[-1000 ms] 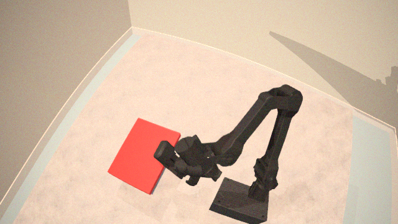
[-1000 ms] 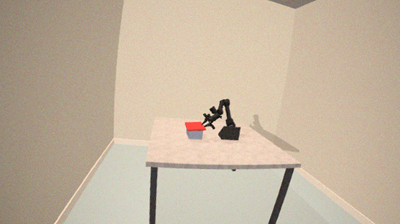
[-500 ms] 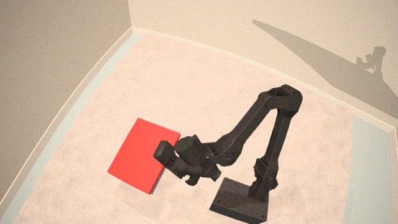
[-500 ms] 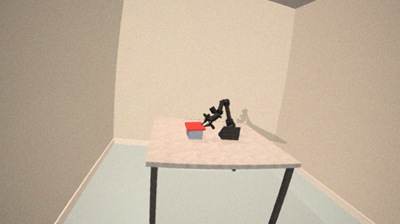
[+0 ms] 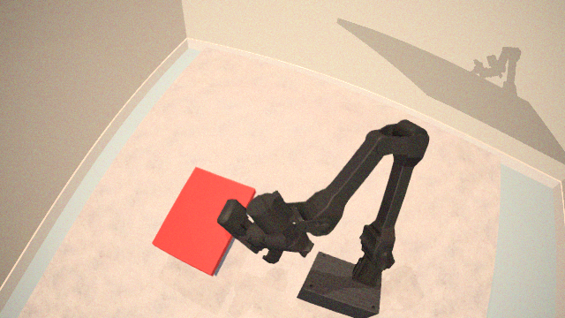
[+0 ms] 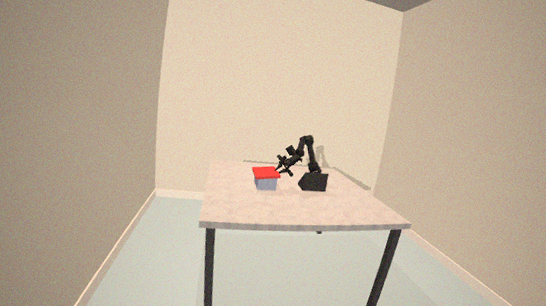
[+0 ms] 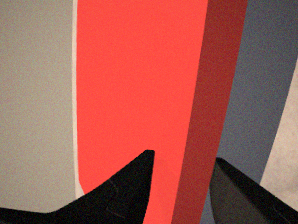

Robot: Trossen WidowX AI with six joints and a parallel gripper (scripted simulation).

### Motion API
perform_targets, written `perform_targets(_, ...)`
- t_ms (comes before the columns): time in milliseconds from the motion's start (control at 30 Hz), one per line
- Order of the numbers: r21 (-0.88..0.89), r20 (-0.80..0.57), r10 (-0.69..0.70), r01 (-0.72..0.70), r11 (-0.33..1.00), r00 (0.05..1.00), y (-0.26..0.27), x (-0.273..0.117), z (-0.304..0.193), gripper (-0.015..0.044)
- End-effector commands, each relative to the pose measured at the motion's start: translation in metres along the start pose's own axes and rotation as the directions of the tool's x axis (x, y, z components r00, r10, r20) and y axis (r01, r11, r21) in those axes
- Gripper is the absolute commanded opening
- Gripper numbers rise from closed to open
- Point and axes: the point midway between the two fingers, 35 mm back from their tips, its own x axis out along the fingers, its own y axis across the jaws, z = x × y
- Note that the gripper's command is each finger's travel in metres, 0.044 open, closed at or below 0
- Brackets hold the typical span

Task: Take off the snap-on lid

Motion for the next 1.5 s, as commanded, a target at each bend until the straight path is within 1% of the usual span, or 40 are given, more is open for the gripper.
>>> perform_targets(0,-0.002,-0.001,-0.001,0.001,1.0,1.0,0.0002,0.0009,0.0002,0.0)
perform_targets(1300,-0.002,0.0,-0.001,0.001,1.0,1.0,0.0023,0.0033,0.0002,0.0)
perform_targets(1467,-0.002,-0.003,0.004,-0.004,1.0,1.0,0.0064,-0.0012,0.0002,0.0)
